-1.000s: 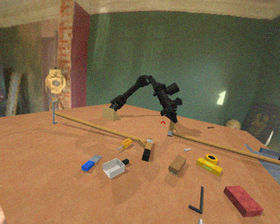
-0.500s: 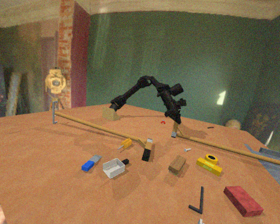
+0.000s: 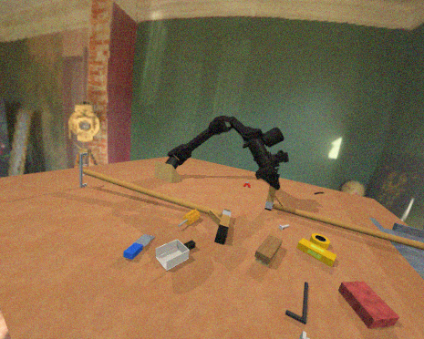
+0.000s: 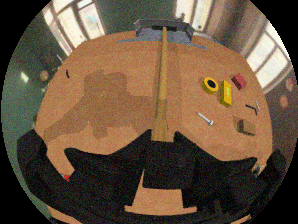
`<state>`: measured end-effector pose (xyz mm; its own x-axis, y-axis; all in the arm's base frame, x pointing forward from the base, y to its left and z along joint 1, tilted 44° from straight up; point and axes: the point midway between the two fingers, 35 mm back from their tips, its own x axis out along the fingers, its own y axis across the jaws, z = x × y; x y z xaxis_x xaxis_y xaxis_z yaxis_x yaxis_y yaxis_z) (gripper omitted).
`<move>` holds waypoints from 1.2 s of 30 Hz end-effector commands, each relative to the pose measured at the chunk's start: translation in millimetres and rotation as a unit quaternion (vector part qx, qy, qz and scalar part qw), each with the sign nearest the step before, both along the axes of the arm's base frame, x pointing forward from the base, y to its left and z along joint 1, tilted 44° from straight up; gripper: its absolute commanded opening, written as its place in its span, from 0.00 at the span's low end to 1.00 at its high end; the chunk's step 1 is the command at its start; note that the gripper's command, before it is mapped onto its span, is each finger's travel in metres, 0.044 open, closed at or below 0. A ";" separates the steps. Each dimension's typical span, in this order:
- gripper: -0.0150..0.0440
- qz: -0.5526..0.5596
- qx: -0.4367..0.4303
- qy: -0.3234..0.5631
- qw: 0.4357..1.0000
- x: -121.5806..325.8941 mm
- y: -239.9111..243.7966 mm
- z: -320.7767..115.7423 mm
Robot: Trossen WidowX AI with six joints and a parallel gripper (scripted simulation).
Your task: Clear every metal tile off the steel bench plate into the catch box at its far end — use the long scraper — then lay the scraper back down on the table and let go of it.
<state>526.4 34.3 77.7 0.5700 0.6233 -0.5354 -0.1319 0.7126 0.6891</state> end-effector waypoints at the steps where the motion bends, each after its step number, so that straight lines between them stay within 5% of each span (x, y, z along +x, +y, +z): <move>1: 0.25 -0.005 0.000 -0.002 1.000 8.0 -1.4 2.2; 36: 0.25 -0.003 0.000 -0.001 1.000 -2.8 -3.1 2.9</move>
